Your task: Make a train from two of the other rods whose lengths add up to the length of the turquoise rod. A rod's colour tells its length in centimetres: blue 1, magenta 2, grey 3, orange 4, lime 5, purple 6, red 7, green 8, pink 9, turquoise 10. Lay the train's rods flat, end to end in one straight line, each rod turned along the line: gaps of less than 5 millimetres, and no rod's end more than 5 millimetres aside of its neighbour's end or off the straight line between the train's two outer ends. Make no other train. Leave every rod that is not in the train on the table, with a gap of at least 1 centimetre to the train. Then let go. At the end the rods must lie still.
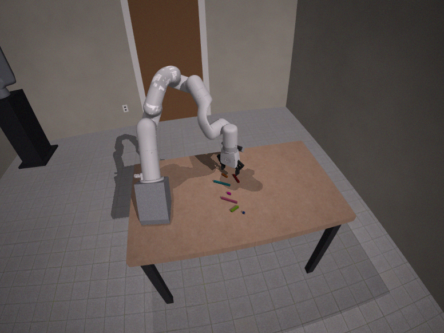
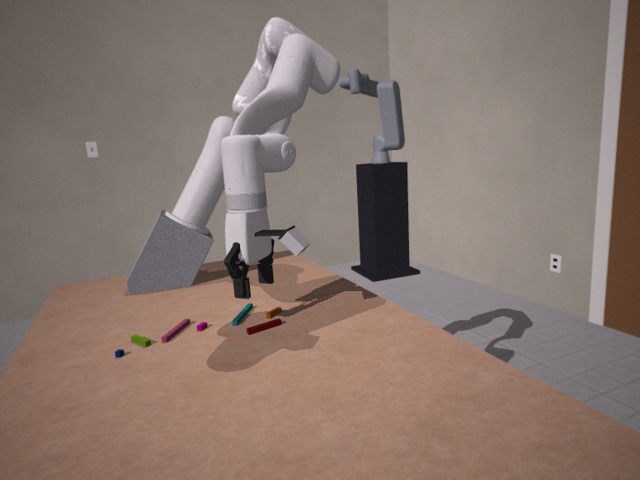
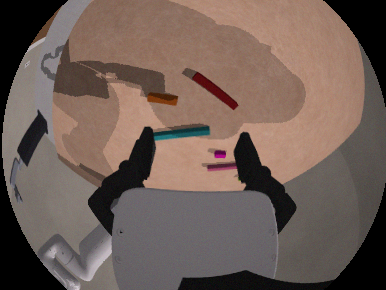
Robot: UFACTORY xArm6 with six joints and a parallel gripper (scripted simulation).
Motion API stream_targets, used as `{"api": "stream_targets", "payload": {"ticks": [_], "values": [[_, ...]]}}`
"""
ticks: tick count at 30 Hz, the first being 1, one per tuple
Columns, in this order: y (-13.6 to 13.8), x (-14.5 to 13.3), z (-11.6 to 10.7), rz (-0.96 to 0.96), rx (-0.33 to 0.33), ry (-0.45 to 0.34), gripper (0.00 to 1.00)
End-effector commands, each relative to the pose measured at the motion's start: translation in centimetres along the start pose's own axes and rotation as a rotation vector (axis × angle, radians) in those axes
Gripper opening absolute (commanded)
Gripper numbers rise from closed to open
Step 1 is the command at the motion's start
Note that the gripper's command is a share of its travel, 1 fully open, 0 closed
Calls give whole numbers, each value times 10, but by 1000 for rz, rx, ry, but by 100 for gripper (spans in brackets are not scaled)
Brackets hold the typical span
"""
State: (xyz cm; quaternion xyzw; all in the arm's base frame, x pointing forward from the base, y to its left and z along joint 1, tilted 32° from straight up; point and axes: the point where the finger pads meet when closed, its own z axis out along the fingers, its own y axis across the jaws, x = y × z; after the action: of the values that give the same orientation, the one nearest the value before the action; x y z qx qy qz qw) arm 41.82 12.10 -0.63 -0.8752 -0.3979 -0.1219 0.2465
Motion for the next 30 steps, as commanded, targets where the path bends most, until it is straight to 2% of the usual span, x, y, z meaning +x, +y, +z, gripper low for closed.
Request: {"api": "stream_targets", "payload": {"ticks": [1, 15, 22, 24, 30], "values": [[1, 1, -1, -1, -2, 2, 100], [1, 1, -1, -74, -3, 2, 100], [1, 1, -1, -303, -3, 1, 100], [1, 1, -1, -303, -3, 1, 100], [1, 1, -1, -562, -3, 1, 100]]}}
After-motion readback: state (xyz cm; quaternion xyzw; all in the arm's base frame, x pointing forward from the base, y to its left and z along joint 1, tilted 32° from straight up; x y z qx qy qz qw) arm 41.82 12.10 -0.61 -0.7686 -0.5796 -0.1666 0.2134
